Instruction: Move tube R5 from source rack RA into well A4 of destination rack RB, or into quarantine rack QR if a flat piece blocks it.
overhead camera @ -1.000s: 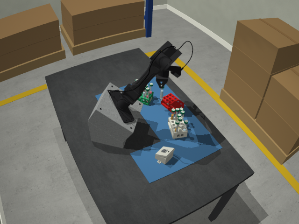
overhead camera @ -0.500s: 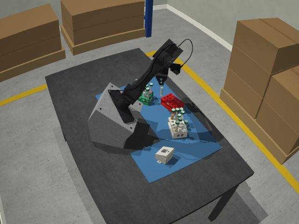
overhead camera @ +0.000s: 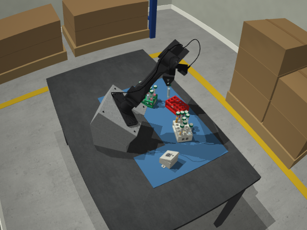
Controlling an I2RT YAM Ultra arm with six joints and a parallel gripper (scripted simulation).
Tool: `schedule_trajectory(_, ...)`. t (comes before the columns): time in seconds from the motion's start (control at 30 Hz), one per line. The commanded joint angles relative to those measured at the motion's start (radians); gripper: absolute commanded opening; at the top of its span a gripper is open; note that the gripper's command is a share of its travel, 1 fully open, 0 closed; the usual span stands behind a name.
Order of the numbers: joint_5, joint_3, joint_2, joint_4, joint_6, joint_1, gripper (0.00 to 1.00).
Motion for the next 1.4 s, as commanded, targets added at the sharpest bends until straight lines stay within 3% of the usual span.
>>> schedule_trajectory(0.0,0.014,0.049,0.021,-0.023,-0.018,0.001,0.00)
schedule_trajectory(0.77,0.005,0.214,0.123,-0.069,-0.051,-0.025,0.00)
schedule_trajectory(1.37,0.001,0.197,0.108,-0.059,-0.043,-0.025,0.00)
